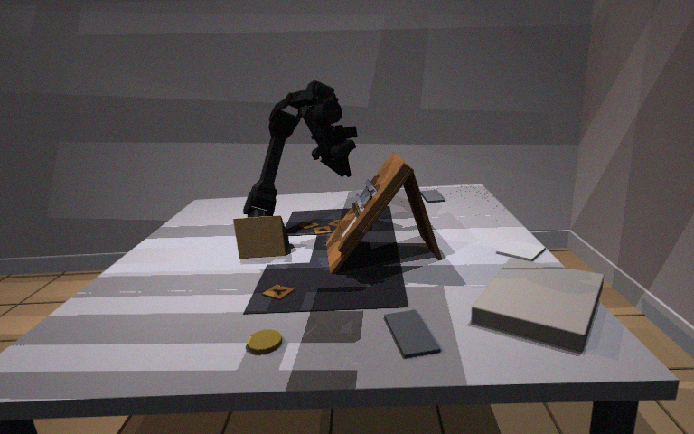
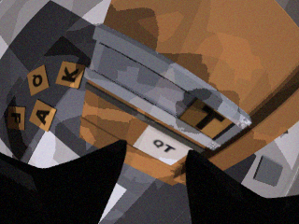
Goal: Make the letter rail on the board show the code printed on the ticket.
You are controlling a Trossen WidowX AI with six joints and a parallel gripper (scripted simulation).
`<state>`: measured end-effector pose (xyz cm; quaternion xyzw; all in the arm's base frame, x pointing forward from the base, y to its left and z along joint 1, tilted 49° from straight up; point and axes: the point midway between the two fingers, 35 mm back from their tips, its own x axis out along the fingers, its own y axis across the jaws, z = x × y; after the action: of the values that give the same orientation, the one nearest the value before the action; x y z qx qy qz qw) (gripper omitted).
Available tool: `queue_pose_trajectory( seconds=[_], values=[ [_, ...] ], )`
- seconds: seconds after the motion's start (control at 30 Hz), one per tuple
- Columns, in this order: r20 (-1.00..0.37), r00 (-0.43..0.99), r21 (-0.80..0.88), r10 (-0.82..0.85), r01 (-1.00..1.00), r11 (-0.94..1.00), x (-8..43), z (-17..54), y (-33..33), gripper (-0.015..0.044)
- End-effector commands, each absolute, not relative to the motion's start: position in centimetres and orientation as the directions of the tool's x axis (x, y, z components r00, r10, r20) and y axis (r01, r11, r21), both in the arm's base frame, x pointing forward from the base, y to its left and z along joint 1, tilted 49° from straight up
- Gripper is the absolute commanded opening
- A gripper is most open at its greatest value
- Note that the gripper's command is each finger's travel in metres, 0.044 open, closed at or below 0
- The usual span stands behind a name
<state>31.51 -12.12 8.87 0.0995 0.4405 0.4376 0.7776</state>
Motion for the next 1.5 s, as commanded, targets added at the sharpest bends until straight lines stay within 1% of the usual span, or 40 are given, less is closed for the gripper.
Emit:
queue_pose_trajectory(
  seconds=[0.0, 0.07, 0.2, 0.27, 0.33, 0.4, 0.93, 1.0, 1.07, 1.17, 1.27, 1.37, 1.47],
  values=[
    [-0.538, 0.427, 0.191, 0.727, -0.778, 0.598, 27.7, 12.1, -13.4, 0.0289],
    [-0.518, 0.504, 0.021, 0.692, -0.801, 0.599, 26.1, 13.1, -13.6, 0.0341],
    [-0.473, 0.615, -0.258, 0.631, -0.781, 0.569, 23.7, 14.6, -13.7, 0.0440],
    [-0.446, 0.668, -0.398, 0.596, -0.744, 0.537, 22.5, 15.3, -13.6, 0.0440],
    [-0.429, 0.699, -0.478, 0.572, -0.713, 0.513, 21.8, 15.7, -13.5, 0.0440],
    [-0.423, 0.709, -0.506, 0.564, -0.701, 0.503, 21.5, 15.9, -13.5, 0.0440],
    [-0.423, 0.709, -0.506, 0.564, -0.701, 0.503, 21.5, 15.9, -13.5, 0.0440],
    [-0.427, 0.698, -0.460, 0.575, -0.715, 0.527, 21.8, 15.8, -13.1, 0.0387],
    [-0.437, 0.666, -0.325, 0.604, -0.743, 0.585, 22.4, 15.9, -12.1, 0.0340],
    [-0.454, 0.612, -0.090, 0.648, -0.755, 0.650, 23.3, 15.9, -10.3, 0.0340],
    [-0.471, 0.555, 0.147, 0.686, -0.717, 0.681, 24.0, 15.9, -8.4, 0.0340],
    [-0.487, 0.497, 0.368, 0.718, -0.629, 0.685, 24.7, 15.9, -6.5, 0.0340],
    [-0.503, 0.437, 0.558, 0.745, -0.494, 0.667, 25.1, 15.9, -4.6, 0.0340]
  ],
)
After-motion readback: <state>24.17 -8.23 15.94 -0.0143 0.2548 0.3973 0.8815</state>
